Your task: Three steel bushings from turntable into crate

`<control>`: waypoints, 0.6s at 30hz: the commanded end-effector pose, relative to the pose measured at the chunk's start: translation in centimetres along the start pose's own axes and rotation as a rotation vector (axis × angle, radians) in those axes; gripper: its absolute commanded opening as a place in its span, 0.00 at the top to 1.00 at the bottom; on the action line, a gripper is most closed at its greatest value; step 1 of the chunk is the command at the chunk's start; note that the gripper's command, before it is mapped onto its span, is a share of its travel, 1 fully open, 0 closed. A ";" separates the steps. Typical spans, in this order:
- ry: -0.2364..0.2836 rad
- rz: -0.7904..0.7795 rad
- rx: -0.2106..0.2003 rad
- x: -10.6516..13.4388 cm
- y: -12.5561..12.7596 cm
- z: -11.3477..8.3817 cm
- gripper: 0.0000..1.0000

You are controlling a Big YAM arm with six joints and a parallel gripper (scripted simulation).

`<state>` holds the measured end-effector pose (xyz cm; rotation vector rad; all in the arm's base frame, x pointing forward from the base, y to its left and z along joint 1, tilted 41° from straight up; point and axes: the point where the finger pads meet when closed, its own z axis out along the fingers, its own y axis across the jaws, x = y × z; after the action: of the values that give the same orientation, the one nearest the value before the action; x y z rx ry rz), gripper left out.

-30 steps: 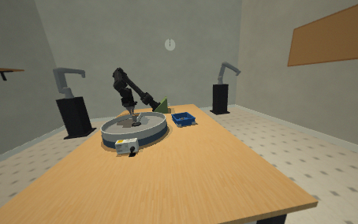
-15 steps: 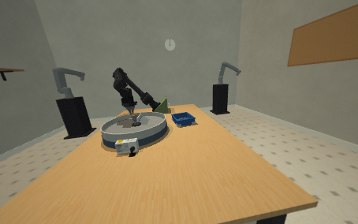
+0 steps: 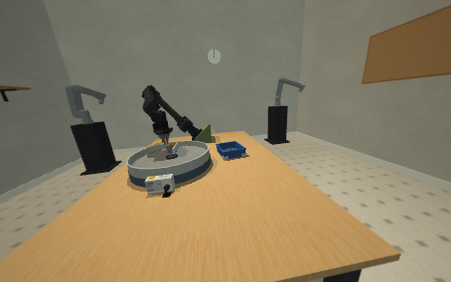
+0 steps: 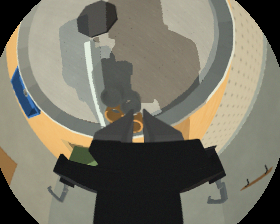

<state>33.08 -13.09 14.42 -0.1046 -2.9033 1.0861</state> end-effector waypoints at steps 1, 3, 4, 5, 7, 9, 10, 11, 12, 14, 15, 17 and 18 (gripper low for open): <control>-0.033 0.014 0.001 -1.6 -0.7 -0.8 0.87; -0.033 0.014 0.001 -1.6 -0.7 -0.8 0.87; -0.033 0.014 0.001 -1.6 -0.7 -0.8 0.87; -0.033 0.014 0.001 -1.6 -0.7 -0.8 0.87; -0.033 0.014 0.001 -1.6 -0.7 -0.8 0.87; -0.033 0.014 0.001 -1.6 -0.7 -0.8 0.87; -0.032 0.014 0.001 -1.6 -0.7 -0.7 0.87; -0.025 0.013 0.001 -1.3 -0.6 -0.4 0.87; -0.009 0.011 0.001 -0.9 -0.6 0.2 0.87; 0.007 -0.003 0.002 -0.2 -0.1 1.0 0.87; 0.007 -0.003 0.002 -0.2 -0.1 1.2 0.87; 0.007 -0.003 0.002 -0.2 -0.1 1.5 0.87; 0.006 -0.002 0.002 -0.2 -0.2 1.6 0.87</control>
<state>32.89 -13.76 13.76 -0.1193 -2.8999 1.0842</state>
